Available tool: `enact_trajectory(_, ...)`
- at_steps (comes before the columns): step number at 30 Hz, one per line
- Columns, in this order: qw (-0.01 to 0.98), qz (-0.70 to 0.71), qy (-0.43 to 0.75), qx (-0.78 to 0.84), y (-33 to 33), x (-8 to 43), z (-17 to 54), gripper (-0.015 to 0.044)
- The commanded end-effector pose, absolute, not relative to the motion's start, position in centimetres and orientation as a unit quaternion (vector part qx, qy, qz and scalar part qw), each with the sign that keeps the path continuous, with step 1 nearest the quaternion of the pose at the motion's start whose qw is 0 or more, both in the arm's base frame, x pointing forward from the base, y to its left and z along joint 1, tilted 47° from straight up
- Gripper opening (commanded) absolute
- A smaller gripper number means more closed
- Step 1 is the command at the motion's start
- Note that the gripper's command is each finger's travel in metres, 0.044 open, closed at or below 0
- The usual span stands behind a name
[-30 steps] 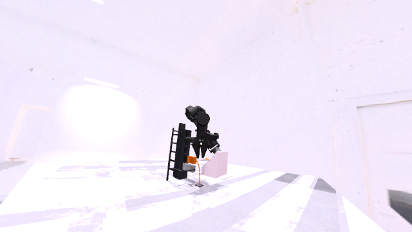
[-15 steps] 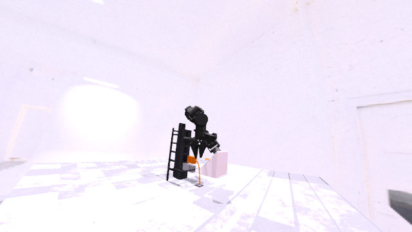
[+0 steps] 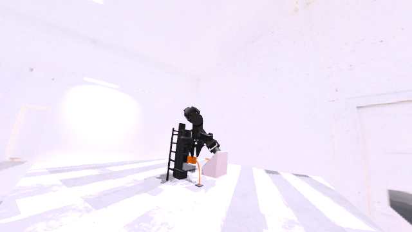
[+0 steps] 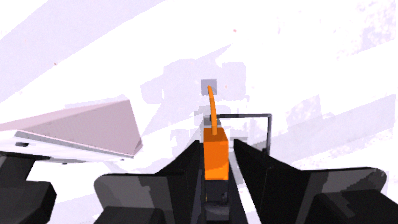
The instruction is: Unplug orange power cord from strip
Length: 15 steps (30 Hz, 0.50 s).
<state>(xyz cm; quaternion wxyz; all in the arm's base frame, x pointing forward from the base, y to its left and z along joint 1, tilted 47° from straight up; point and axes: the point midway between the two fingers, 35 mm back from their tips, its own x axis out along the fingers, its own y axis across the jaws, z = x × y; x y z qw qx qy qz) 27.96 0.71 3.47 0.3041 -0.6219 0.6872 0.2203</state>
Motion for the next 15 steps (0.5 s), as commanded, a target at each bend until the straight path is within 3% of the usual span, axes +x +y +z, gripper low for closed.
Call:
enact_trajectory(1, 0.301, 0.22, 0.687, -0.624, 0.2, 27.81, 4.04, 0.016)
enact_trajectory(15, 0.301, 0.22, 0.687, -0.624, -0.76, 27.73, 3.46, 0.016)
